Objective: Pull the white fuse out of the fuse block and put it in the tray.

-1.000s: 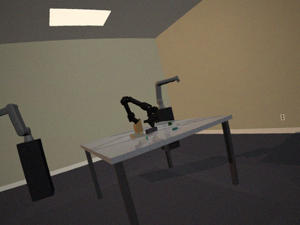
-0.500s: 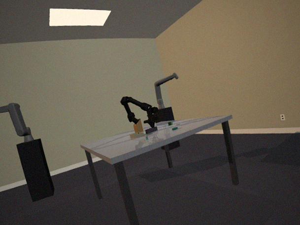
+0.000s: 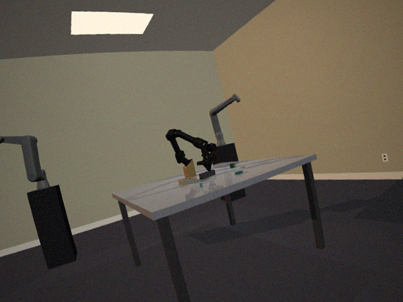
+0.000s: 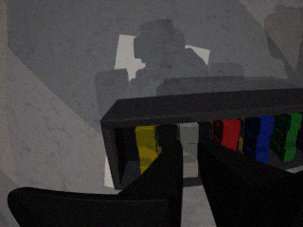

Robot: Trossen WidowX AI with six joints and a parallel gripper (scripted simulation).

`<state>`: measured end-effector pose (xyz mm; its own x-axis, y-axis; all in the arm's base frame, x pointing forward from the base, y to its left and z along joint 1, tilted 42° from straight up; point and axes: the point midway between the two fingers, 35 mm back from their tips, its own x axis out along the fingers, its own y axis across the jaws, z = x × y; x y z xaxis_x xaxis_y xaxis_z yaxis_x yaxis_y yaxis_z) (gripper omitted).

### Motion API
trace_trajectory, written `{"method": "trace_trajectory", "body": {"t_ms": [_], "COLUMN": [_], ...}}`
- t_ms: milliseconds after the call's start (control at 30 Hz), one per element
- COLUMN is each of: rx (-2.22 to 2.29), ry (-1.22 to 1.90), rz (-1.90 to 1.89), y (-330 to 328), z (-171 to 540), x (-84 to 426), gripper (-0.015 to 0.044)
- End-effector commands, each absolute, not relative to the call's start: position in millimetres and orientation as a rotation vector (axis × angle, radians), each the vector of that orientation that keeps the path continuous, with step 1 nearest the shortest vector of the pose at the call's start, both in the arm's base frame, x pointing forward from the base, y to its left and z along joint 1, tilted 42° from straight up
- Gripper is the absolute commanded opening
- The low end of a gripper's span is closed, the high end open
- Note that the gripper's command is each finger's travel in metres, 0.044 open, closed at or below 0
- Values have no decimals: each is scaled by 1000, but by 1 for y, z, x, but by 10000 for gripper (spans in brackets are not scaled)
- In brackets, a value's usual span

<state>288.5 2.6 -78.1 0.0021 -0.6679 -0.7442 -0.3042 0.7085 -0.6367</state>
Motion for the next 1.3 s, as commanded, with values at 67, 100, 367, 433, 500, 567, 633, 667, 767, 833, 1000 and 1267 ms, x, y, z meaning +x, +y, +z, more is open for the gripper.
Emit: {"method": "trace_trajectory", "body": {"t_ms": [67, 100, 367, 433, 500, 567, 633, 667, 767, 833, 1000, 1267], "rx": [-811, -811, -811, -811, -811, -812, -812, -812, -812, -812, -813, -813], "ry": [1592, 1592, 1592, 1592, 1592, 1593, 1593, 1593, 1593, 1593, 1593, 1593], "rz": [-341, -341, -341, -341, -340, -340, -340, -340, -340, -340, -339, -339], "y": [3, 3, 5, 5, 6, 7, 7, 8, 9, 9, 11, 14], "z": [-78, -78, -76, -75, -74, -74, -73, -73, -72, -71, -69, -66], "x": [288, 288, 289, 289, 289, 289, 289, 289, 289, 289, 289, 289], "gripper": [0, 0, 0, 0, 0, 0, 0, 0, 0, 0, 0, 0]}}
